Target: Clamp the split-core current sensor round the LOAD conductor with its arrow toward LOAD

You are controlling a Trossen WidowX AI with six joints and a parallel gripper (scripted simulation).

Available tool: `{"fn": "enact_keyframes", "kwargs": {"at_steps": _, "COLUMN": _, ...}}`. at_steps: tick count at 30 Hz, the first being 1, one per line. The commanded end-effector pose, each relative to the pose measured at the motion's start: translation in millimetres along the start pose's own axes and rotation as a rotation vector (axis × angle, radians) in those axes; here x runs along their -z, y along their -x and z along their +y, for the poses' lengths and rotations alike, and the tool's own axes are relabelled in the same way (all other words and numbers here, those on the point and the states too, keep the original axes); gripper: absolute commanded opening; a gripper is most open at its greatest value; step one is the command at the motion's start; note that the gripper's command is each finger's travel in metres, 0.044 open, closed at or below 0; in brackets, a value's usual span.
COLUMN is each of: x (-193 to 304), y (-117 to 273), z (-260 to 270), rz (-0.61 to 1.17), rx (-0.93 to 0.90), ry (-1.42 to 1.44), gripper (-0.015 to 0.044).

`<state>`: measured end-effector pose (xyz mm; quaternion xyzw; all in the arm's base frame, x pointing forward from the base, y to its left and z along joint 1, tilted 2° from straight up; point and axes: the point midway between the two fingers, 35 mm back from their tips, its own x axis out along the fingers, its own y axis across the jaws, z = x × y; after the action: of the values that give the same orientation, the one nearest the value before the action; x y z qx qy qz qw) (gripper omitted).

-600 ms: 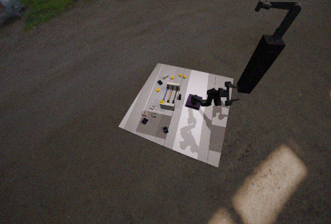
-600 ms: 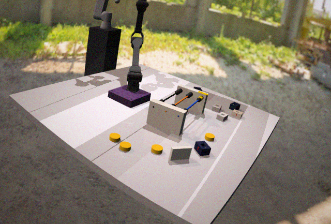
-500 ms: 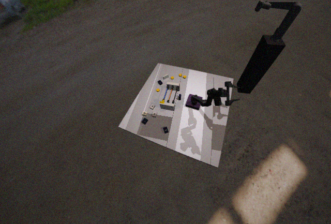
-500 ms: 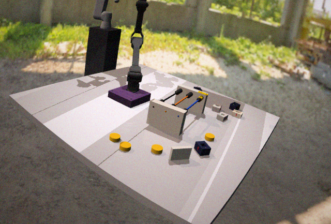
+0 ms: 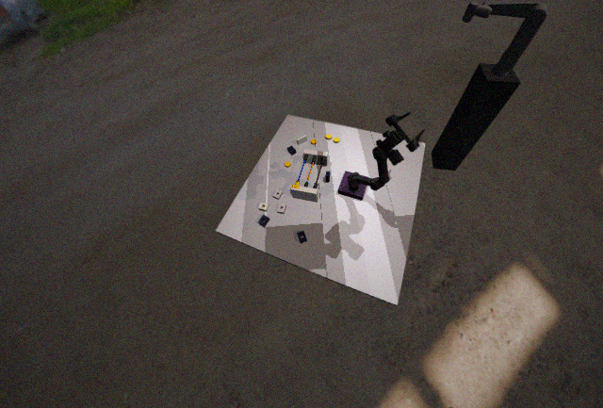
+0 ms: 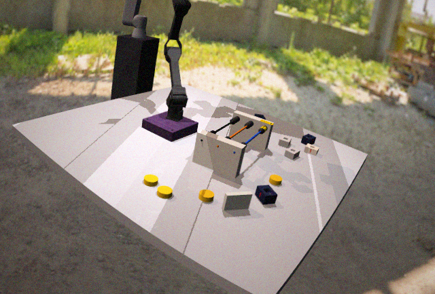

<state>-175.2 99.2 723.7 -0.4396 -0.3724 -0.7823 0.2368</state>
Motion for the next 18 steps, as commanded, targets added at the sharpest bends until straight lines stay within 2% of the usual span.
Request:
{"fn": "enact_keyframes", "kwargs": {"at_steps": 1, "x": 19, "y": 18, "z": 72, "rz": 0.011, "rx": -0.207, "ry": -0.154, "gripper": 0.0440}}
{"fn": "enact_keyframes", "kwargs": {"at_steps": 9, "x": 34, "y": 80, "z": 181, "rz": 0.076, "rx": -0.552, "ry": -0.426, "gripper": 0.0440}}
{"fn": "enact_keyframes", "kwargs": {"at_steps": 18, "x": 28, "y": 190, "z": 273, "rz": 0.210, "rx": -0.949, "ry": -0.737, "gripper": 0.0440}}
